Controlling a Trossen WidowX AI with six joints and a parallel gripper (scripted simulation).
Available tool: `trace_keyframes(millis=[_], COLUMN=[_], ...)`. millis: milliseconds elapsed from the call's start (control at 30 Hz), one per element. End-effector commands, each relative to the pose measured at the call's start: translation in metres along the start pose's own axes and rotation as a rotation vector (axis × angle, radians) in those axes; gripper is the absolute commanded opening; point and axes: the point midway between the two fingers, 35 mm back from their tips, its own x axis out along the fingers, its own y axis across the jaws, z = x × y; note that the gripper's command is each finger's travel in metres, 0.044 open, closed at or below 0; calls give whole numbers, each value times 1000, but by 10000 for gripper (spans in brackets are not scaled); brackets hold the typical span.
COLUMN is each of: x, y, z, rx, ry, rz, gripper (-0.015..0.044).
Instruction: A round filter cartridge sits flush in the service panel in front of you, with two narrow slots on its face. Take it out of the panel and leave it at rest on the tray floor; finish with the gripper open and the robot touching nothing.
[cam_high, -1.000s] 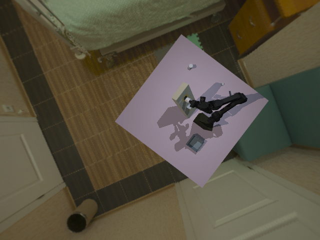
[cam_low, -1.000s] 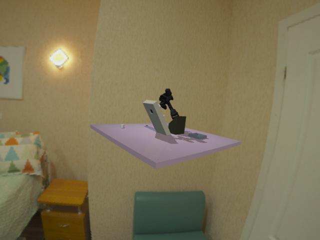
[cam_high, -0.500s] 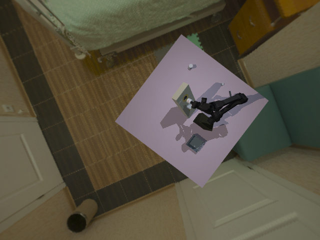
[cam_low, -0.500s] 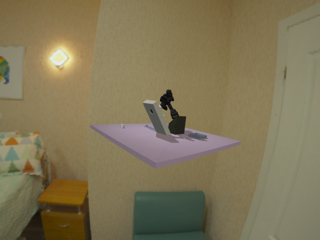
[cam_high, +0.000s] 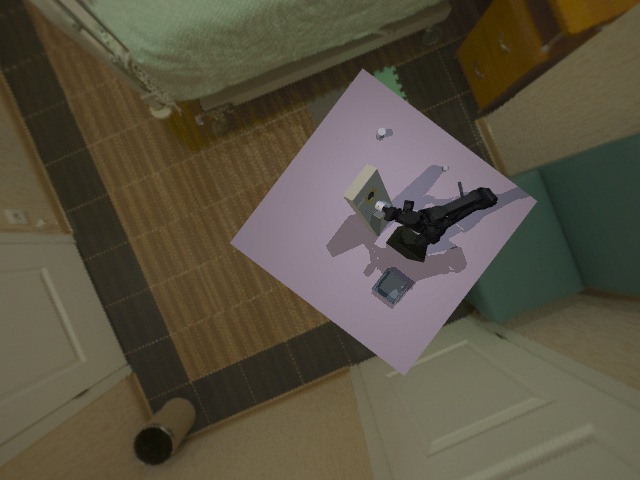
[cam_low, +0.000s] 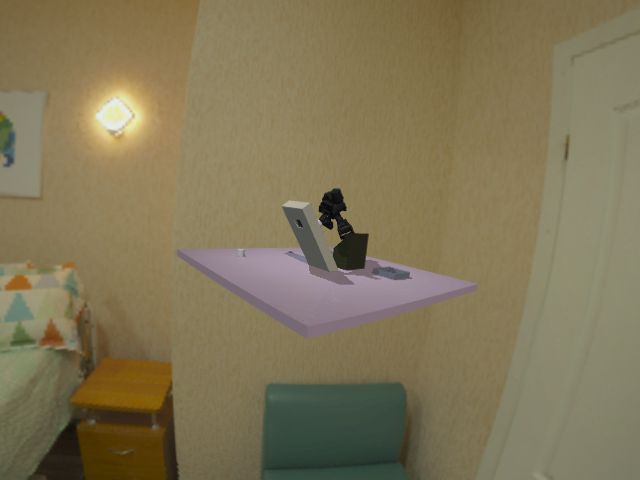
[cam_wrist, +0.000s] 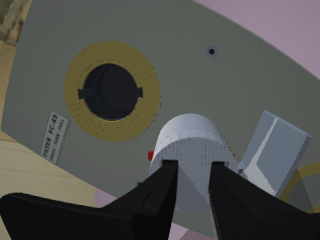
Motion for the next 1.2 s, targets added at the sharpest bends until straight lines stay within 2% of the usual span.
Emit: trace_keyframes(millis=[0, 133, 533, 767, 900, 1167], x=[1, 0, 0, -8, -9, -45], y=[-7, -2, -5, 57, 63, 107], z=[-3, -1, -2, 27, 30, 49], rx=[-2, -2, -2, -1, -1, 3], ry=[0, 0, 0, 0, 0, 6], rz=[2, -1, 2, 3, 3, 8], gripper=[0, 91, 91, 91, 91, 301])
